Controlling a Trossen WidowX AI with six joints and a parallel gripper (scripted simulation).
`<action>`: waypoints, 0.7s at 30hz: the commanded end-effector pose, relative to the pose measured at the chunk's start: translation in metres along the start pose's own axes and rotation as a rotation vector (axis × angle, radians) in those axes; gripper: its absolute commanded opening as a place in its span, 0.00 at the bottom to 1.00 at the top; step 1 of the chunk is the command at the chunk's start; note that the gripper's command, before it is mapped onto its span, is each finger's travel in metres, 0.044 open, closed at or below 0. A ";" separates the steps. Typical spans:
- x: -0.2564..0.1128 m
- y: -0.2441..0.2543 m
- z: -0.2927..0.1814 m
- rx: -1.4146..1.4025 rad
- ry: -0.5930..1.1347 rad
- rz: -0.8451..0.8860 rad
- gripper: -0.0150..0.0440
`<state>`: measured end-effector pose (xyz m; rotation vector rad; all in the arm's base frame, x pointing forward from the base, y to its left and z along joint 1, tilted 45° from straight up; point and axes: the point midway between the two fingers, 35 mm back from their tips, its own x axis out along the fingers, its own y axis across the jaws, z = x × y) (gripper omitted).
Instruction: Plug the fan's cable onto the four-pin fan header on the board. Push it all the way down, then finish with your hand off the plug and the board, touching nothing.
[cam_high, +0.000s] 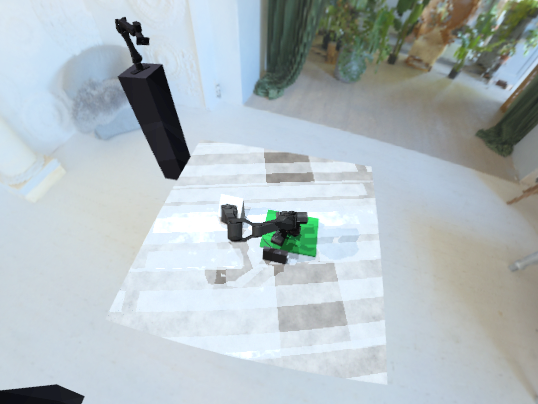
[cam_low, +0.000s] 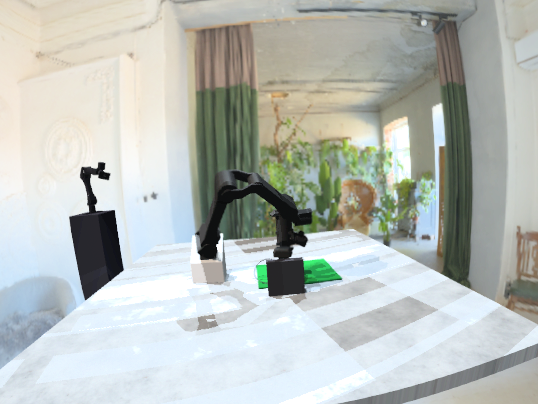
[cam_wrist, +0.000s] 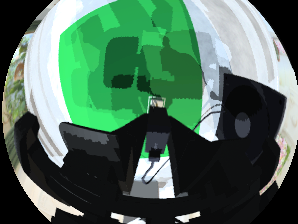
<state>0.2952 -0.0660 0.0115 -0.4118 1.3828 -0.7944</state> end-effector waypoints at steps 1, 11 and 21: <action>0.000 0.000 0.001 -0.002 -0.003 -0.004 0.25; 0.003 0.000 0.000 -0.003 -0.003 -0.004 0.25; 0.005 0.000 0.000 -0.004 -0.003 -0.004 0.25</action>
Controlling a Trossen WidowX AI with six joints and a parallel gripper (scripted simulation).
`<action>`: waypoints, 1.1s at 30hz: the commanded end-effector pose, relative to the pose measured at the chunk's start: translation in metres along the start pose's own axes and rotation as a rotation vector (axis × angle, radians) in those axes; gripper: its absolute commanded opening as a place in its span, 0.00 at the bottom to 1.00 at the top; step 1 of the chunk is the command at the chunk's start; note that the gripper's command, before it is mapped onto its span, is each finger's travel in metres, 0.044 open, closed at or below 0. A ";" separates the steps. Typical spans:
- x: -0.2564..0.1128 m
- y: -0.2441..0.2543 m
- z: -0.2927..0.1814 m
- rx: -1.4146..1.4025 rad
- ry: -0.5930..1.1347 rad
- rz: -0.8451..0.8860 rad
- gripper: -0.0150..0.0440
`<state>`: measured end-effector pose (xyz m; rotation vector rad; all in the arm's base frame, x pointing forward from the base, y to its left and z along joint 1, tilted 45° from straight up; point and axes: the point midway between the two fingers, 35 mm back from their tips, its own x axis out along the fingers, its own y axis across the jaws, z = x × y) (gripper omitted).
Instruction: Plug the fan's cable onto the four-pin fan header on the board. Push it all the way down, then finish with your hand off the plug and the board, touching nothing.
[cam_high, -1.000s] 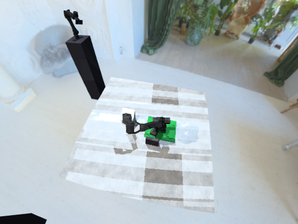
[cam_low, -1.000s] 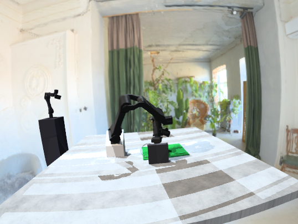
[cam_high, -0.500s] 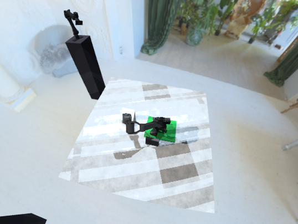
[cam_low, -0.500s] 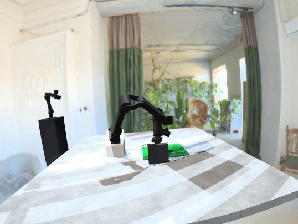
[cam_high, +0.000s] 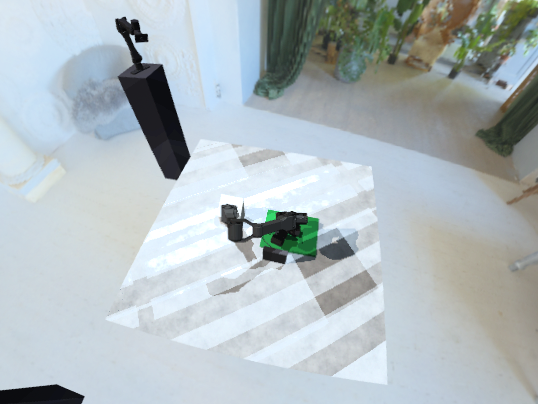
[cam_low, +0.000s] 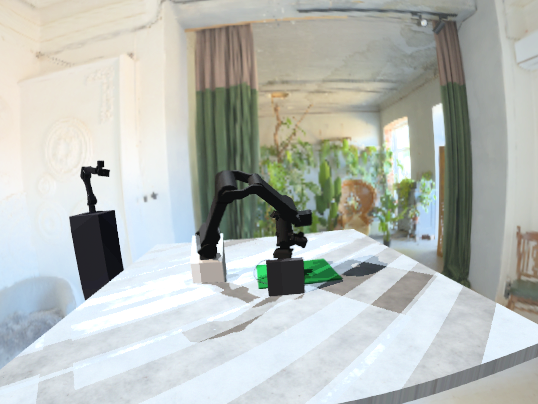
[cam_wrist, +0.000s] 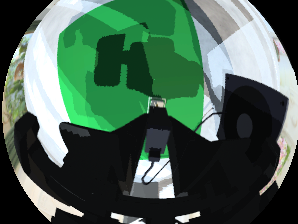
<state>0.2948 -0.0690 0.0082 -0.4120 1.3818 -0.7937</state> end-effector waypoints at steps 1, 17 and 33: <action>0.001 0.000 0.000 -0.004 -0.002 -0.004 0.25; 0.006 0.000 0.000 -0.003 -0.002 -0.004 0.25; 0.017 -0.001 0.000 -0.003 -0.002 -0.005 0.25</action>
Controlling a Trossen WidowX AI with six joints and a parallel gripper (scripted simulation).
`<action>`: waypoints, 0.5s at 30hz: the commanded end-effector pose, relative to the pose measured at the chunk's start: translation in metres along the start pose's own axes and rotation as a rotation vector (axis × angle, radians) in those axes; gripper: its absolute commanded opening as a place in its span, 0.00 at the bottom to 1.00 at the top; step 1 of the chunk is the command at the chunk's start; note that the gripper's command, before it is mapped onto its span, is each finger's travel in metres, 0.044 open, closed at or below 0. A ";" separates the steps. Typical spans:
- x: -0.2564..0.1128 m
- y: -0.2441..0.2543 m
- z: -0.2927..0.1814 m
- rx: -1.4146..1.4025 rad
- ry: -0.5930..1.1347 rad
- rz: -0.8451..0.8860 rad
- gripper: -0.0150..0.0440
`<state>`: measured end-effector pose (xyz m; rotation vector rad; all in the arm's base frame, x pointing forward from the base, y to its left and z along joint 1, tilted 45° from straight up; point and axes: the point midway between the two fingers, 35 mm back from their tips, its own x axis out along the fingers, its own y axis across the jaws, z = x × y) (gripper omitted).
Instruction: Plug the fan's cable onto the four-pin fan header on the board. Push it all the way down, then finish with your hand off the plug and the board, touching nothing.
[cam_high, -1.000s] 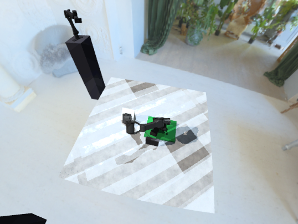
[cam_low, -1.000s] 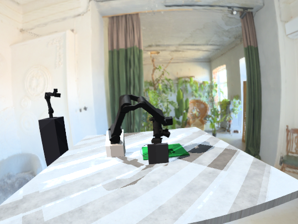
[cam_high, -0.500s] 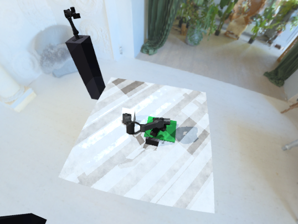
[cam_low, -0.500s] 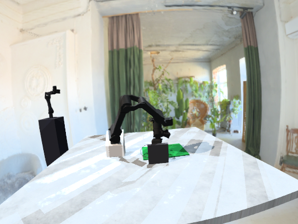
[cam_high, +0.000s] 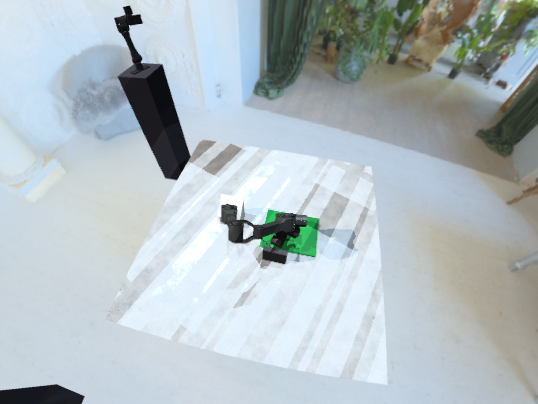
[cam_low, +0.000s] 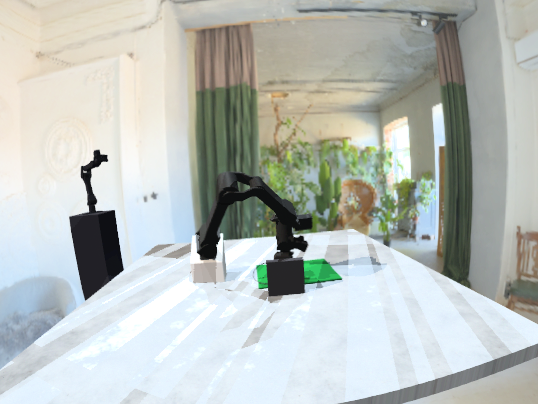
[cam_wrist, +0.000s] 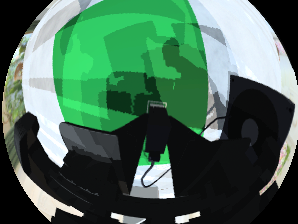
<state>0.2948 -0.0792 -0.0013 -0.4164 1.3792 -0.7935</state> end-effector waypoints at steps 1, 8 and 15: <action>0.004 0.000 0.000 -0.002 0.002 -0.003 0.25; 0.003 0.000 0.000 0.000 0.000 0.000 0.43; 0.003 0.000 0.000 0.000 0.000 0.000 0.69</action>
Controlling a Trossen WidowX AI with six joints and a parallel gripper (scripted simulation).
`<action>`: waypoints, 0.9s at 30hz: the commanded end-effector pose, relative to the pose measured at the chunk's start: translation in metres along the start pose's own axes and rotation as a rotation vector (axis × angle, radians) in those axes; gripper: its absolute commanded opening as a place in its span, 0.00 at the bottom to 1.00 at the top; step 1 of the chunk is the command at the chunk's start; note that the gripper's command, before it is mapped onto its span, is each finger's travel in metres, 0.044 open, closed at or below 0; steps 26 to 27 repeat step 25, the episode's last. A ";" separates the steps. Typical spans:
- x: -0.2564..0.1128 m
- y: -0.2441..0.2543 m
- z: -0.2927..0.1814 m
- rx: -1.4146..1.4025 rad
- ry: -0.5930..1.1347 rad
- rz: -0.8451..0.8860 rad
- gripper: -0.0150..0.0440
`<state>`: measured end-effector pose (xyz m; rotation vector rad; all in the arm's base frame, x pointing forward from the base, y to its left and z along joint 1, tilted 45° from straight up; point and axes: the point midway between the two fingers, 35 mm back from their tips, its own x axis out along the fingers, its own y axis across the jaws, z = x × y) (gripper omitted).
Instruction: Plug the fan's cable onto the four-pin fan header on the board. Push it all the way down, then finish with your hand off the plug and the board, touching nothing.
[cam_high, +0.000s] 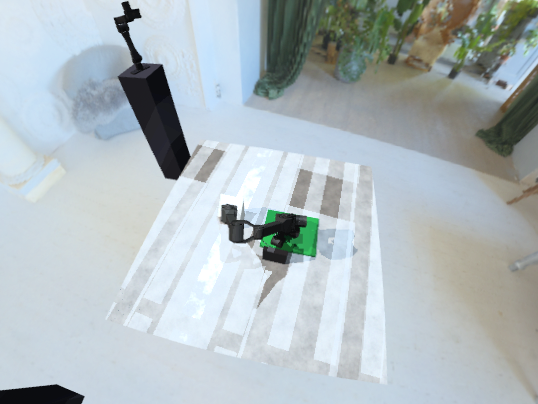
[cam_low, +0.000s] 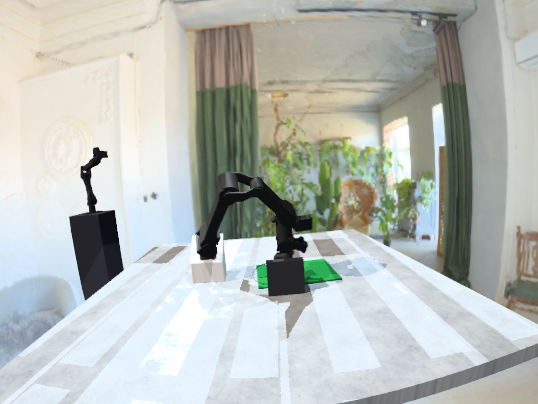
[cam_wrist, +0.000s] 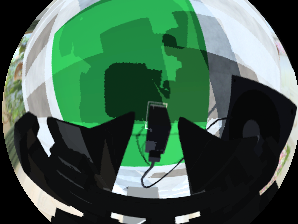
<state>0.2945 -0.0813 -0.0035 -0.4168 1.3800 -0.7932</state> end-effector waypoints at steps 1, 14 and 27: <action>0.000 0.000 0.000 0.001 -0.001 0.000 0.69; -0.058 0.014 0.023 0.000 0.001 0.001 0.69; -0.057 0.071 0.097 0.005 -0.003 0.004 0.69</action>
